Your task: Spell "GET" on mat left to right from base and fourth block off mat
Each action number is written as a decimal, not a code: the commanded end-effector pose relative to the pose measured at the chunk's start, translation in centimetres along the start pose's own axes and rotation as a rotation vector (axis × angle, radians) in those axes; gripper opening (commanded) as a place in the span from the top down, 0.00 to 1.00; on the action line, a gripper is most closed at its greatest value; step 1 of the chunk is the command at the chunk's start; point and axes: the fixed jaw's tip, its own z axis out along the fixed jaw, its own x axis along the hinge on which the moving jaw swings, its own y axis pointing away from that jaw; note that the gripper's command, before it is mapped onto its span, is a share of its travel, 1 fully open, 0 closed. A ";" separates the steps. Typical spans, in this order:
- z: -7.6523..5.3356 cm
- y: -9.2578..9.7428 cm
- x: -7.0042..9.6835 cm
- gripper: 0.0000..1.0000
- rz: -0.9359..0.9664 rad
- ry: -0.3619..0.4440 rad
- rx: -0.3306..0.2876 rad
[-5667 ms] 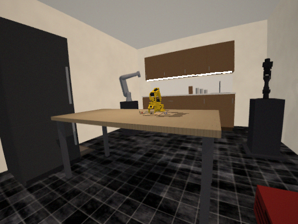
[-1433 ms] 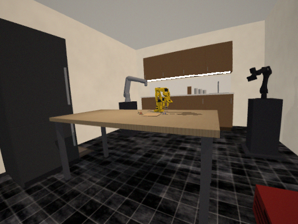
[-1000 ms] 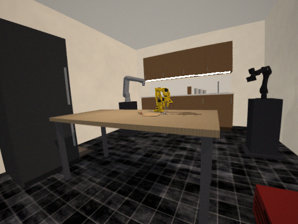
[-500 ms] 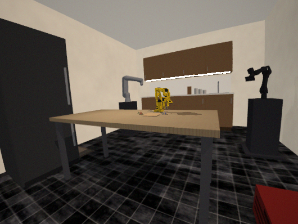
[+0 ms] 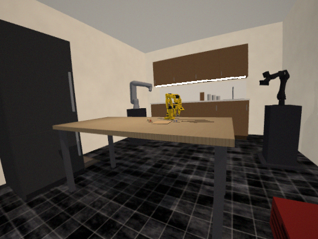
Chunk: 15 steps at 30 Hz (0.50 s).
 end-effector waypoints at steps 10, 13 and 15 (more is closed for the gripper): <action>-0.1 0.1 -0.7 1.00 0.000 -0.055 -0.002; -0.1 0.1 -0.7 1.00 0.000 -0.055 -0.002; -0.1 0.1 -0.7 1.00 0.000 -0.055 -0.002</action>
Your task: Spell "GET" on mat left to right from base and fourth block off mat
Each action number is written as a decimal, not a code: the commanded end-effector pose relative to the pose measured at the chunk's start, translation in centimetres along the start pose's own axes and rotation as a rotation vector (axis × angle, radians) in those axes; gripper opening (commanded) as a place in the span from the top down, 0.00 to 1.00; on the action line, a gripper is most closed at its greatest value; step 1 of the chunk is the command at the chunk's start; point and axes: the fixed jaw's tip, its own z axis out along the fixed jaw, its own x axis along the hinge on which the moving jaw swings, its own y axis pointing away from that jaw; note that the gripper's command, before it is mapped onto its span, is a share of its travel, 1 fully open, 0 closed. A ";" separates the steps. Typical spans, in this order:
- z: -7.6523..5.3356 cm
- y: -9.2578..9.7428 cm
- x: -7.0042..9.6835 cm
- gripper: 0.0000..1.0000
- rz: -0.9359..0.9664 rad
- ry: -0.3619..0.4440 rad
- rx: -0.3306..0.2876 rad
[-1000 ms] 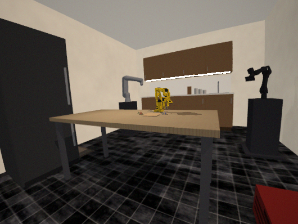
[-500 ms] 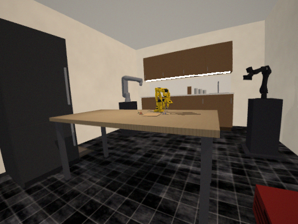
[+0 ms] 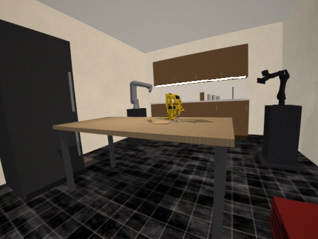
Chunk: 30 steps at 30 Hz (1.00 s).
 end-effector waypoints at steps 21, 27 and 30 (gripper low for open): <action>0.0 0.1 -0.7 1.00 0.000 -0.055 -0.002; 0.4 0.1 -0.7 1.00 0.000 -0.055 -0.002; 0.5 0.1 -0.7 1.00 0.000 -0.055 -0.002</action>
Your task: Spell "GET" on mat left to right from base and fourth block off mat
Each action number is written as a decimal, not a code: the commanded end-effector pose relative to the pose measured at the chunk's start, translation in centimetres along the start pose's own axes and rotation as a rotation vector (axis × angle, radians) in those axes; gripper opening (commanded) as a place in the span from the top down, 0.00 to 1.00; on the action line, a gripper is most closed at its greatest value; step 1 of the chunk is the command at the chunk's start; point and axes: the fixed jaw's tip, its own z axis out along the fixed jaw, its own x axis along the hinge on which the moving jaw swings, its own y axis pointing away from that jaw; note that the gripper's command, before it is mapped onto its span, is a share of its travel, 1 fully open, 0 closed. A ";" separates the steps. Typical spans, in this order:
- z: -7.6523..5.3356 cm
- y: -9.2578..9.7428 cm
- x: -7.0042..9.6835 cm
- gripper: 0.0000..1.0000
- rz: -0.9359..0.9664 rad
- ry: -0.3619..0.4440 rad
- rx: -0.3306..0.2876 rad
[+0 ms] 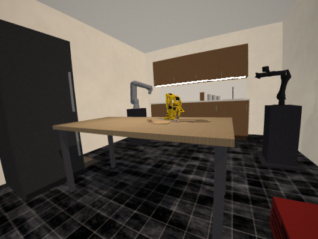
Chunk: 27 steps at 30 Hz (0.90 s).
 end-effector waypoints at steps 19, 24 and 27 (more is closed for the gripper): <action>0.0 0.1 -0.8 1.00 0.000 -0.054 -0.002; 0.1 0.1 -0.8 1.00 0.000 -0.054 -0.002; 0.2 0.1 -0.8 1.00 0.000 -0.054 -0.002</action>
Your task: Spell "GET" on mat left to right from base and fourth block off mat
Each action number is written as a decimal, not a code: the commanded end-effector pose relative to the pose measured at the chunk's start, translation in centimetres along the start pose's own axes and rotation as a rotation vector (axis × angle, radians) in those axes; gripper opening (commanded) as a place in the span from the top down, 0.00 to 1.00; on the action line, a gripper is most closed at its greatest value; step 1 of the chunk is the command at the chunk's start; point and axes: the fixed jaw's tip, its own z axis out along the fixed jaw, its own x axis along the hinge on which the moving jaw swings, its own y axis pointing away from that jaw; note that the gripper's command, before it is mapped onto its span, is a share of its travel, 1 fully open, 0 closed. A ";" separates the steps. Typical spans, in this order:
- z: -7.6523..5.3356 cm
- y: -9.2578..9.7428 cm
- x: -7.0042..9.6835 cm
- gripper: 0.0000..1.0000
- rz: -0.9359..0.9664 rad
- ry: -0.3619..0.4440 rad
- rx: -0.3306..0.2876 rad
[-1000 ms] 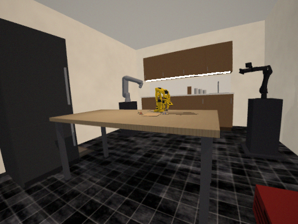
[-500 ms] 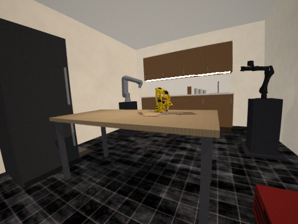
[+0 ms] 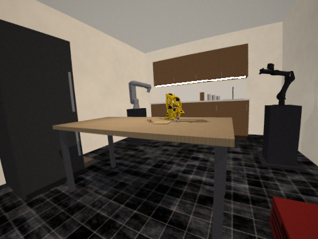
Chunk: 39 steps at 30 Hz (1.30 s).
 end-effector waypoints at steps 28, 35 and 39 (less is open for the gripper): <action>0.2 0.1 -0.8 1.00 0.000 -0.054 -0.002; 0.2 0.1 -0.8 0.94 0.000 -0.054 -0.002; 0.2 0.1 -0.8 0.88 0.000 -0.054 -0.002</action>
